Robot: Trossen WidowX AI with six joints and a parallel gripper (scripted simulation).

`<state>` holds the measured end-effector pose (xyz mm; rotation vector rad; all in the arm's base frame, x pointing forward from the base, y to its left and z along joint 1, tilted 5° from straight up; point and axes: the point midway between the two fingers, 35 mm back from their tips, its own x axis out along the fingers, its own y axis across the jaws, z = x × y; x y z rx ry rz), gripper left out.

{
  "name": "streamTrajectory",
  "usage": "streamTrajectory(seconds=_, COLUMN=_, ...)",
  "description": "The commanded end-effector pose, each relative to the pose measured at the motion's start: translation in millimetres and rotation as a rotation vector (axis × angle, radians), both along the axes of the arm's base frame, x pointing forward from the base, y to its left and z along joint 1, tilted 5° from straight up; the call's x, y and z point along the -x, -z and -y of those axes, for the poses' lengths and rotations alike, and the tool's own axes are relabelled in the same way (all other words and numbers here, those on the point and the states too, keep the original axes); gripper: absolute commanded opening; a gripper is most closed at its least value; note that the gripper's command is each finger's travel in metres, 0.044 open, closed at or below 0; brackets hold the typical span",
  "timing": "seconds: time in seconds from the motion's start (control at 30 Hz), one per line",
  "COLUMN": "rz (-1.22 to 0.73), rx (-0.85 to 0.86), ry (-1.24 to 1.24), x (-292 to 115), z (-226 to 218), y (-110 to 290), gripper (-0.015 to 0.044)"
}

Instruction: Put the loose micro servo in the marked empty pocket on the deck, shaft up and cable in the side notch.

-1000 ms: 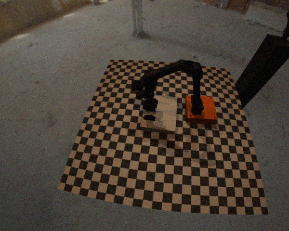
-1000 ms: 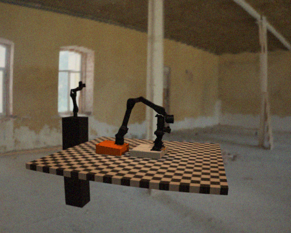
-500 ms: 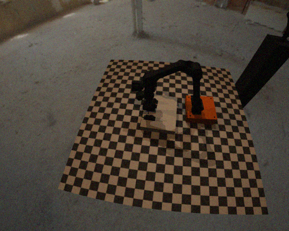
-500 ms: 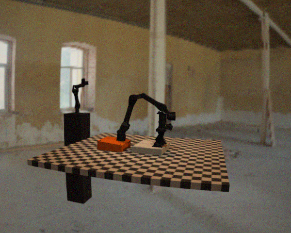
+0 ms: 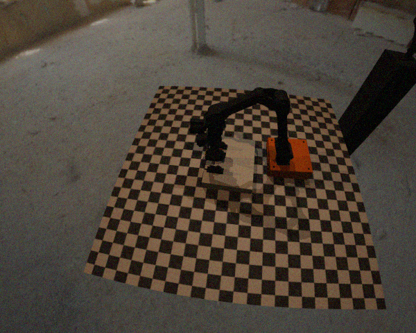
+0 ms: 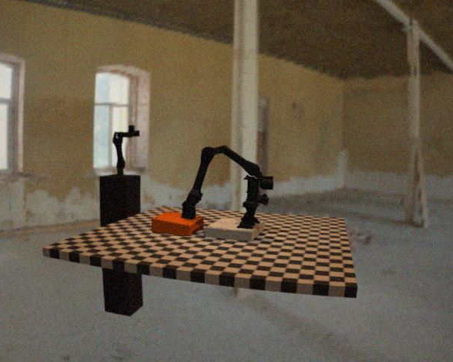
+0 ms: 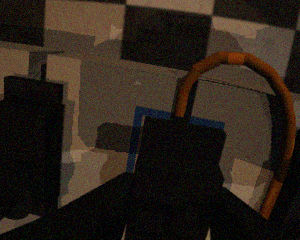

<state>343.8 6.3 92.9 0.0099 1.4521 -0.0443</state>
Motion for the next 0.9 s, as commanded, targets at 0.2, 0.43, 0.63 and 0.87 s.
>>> streamTrajectory(seconds=0.2, rz=0.001, rx=-0.003, ry=-0.003, x=-1, z=0, y=9, gripper=0.0)
streamTrajectory(seconds=0.43, rz=0.001, rx=-0.003, ry=-0.003, x=-2, z=0, y=16, gripper=0.0)
streamTrajectory(seconds=0.63, rz=0.001, rx=-0.003, ry=-0.003, x=-3, z=0, y=22, gripper=0.0)
streamTrajectory(seconds=0.87, rz=0.001, rx=-0.003, ry=-0.003, x=-3, z=0, y=29, gripper=0.0)
